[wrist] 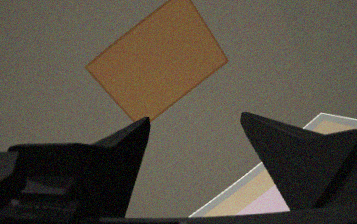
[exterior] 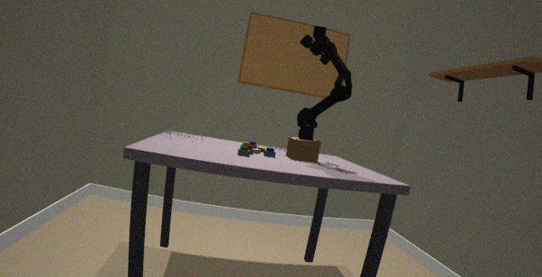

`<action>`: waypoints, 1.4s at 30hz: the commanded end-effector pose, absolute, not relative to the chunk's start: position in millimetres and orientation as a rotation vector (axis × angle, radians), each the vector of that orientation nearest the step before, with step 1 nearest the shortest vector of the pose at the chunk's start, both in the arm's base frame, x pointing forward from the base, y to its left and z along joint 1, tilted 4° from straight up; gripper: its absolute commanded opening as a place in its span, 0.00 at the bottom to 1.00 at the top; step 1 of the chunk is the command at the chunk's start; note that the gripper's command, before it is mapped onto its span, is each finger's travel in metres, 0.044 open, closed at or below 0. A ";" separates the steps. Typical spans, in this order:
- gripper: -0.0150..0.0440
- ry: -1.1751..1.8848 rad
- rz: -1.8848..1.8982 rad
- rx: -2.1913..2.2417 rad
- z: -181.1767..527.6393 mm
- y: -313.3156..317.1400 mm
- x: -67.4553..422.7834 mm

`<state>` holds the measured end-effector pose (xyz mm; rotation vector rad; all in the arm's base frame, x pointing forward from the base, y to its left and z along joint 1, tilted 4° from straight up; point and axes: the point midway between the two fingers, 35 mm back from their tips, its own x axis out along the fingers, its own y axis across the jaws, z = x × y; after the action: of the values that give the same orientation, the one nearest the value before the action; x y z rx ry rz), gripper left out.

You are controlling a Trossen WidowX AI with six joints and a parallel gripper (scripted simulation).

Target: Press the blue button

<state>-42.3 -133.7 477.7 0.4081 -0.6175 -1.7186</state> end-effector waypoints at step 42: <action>0.89 1.490 0.033 0.006 70.2 59.9 178.0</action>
<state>180.4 58.0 75.2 0.0146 1.4736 0.0191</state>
